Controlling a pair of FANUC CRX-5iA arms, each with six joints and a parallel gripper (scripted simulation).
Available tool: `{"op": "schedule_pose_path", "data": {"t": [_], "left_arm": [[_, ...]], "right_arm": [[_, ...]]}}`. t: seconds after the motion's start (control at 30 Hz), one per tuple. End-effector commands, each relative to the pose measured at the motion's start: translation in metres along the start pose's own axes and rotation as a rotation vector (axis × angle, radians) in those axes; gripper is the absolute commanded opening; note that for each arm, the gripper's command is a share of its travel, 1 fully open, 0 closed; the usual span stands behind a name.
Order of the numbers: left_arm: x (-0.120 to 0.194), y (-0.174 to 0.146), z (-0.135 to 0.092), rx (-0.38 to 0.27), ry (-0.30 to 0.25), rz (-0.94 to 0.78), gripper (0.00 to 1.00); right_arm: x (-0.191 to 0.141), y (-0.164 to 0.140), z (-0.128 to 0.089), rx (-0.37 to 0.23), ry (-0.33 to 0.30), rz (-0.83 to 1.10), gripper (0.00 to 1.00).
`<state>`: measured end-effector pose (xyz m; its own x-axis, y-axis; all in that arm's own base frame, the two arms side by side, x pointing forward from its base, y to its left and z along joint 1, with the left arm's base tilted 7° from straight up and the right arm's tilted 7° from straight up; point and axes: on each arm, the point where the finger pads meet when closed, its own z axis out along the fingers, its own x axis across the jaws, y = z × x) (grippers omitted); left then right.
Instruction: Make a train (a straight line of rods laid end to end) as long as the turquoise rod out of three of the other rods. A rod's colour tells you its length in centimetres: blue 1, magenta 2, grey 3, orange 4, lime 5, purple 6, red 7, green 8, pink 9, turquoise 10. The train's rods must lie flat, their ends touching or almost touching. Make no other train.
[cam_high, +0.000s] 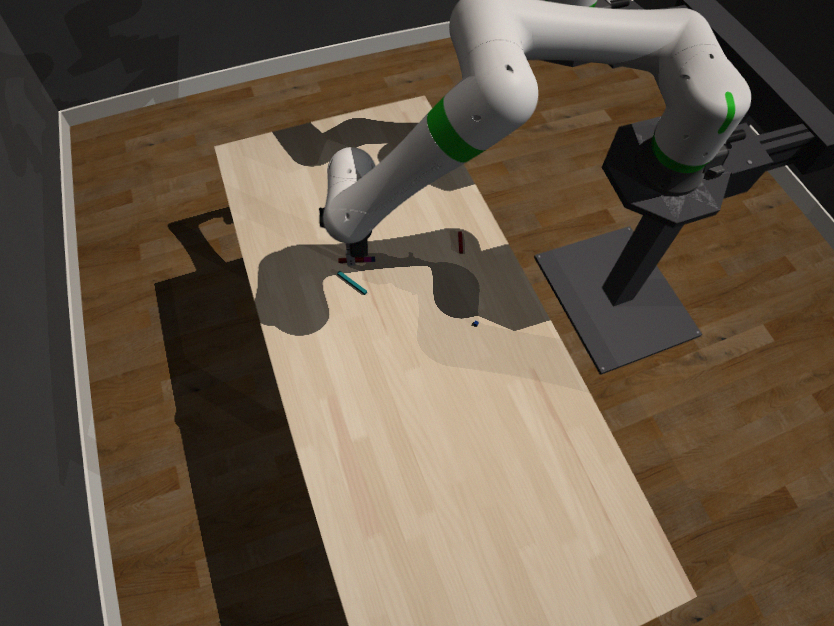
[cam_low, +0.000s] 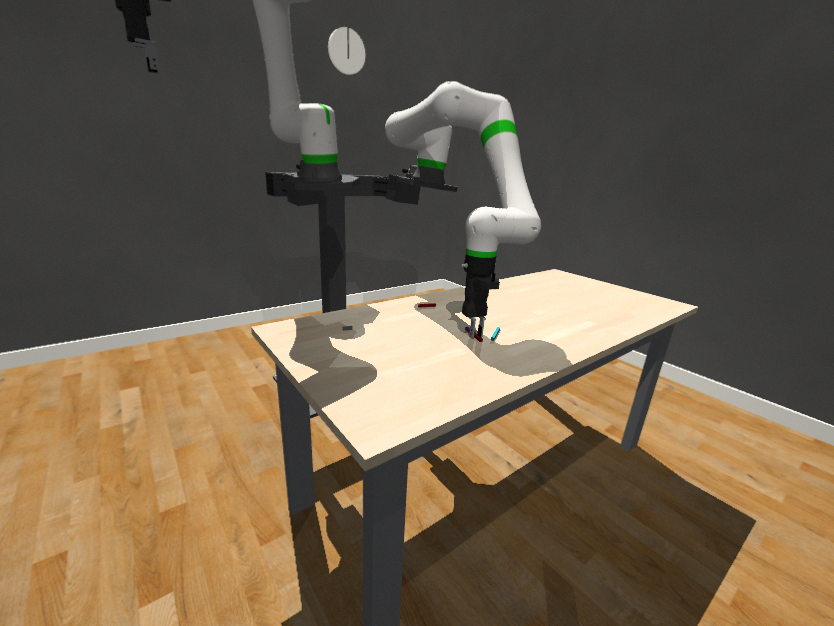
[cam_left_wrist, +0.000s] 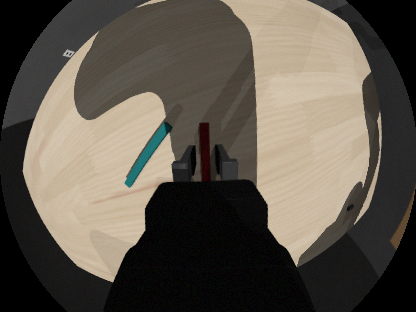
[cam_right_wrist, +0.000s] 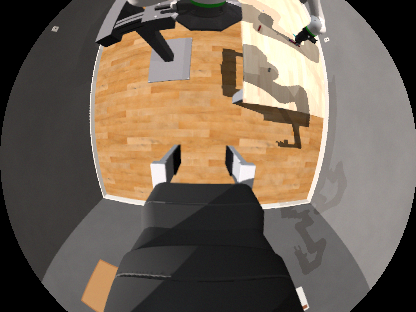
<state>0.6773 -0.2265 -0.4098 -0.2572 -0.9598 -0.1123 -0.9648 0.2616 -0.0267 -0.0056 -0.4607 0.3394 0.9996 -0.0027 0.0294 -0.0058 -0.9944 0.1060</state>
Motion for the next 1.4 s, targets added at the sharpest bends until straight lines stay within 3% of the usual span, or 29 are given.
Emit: {"op": "schedule_pose_path", "data": {"t": [0.0, 0.47, 0.93, 1.33, 1.37], "left_arm": [[0.0, -0.002, -0.001, 0.002, 0.0, 0.0, 0.54], [0.0, -0.002, -0.006, 0.002, 0.0, 0.0, 0.54], [0.0, -0.001, -0.072, 0.002, 0.0, 0.0, 0.54], [0.0, -0.001, -0.091, 0.002, 0.0, 0.0, 0.54], [0.0, -0.001, -0.091, 0.002, 0.0, 0.0, 1.0]], "right_arm": [[0.0, 0.0, -0.001, -0.002, 0.0, 0.0, 1.0], [0.0, 0.0, -0.001, -0.002, 0.0, 0.0, 1.0], [0.0, 0.0, -0.001, -0.002, 0.0, 0.0, 1.0], [0.0, 0.0, -0.001, -0.002, 0.0, 0.0, 1.0], [0.0, 0.0, -0.001, -0.002, 0.0, 0.0, 1.0]]}}
